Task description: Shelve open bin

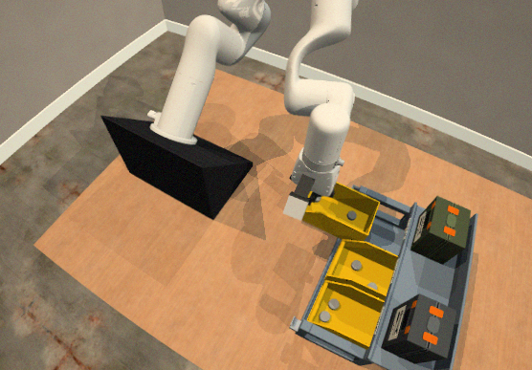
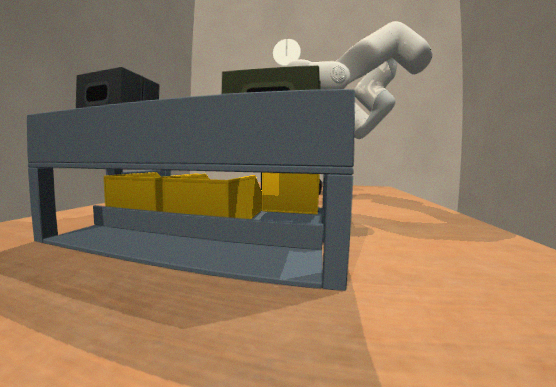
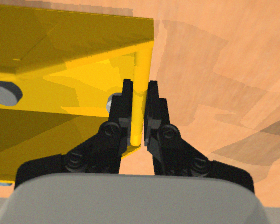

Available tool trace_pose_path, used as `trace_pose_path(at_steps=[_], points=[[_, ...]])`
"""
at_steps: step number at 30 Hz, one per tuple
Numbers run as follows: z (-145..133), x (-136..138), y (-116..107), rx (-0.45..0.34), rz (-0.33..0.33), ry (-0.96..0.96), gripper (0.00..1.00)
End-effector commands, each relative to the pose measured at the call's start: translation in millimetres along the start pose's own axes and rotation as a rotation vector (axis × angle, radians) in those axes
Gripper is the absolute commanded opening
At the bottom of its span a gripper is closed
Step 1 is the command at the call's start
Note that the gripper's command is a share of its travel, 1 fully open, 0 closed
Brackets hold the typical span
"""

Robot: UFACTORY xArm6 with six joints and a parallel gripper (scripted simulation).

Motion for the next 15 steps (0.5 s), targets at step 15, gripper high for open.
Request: trace_pose_path(at_steps=[15], points=[[2.7,-10.4,-1.0,0.002,0.003,-0.001,0.0]])
Point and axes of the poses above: the point where the finger pads meet when closed, its own y axis out along the fingers, its own x axis across the jaws, z = x × y, the point moved 5 cm from there along -y, back along the fingers, and after that the axes turned 14 degrees about -y, right-handed, at the moved point
